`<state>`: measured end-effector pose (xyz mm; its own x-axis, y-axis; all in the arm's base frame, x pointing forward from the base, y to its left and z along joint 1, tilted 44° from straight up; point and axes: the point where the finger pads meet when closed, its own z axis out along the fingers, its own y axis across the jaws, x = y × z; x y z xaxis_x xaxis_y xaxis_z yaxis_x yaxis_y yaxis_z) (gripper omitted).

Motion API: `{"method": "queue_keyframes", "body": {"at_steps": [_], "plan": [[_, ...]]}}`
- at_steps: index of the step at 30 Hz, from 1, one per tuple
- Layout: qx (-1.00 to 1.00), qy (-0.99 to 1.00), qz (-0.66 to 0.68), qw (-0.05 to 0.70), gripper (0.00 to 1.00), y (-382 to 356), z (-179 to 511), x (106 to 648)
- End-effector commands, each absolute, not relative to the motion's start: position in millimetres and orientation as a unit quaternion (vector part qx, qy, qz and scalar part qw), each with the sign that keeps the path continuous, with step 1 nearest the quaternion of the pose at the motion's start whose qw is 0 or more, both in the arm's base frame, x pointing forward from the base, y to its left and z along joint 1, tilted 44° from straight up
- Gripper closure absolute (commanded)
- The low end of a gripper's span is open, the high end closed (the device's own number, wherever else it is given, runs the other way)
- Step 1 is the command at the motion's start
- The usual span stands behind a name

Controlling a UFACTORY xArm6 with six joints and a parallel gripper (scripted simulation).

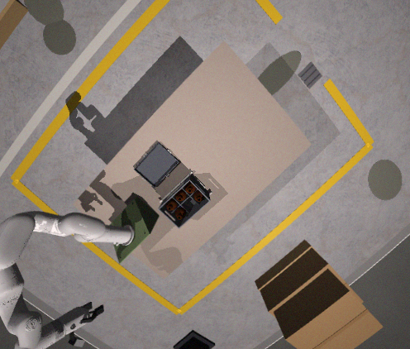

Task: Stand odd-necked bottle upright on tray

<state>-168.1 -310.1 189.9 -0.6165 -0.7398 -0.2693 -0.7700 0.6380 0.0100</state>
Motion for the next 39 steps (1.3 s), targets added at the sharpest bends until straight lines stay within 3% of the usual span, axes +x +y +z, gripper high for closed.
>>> {"method": "queue_keyframes", "body": {"at_steps": [1, 8, 20, 39], "plan": [[-0.420, 0.895, 0.064, 0.134, 0.00, -337.4, 177.7, -138.3], [-0.418, 0.893, 0.070, 0.150, 0.00, -359.7, 163.1, -99.0], [-0.408, 0.888, 0.103, 0.186, 0.00, -393.2, 122.7, 13.1], [-0.384, 0.881, 0.176, 0.212, 0.00, -379.1, 62.4, 171.7]]}}
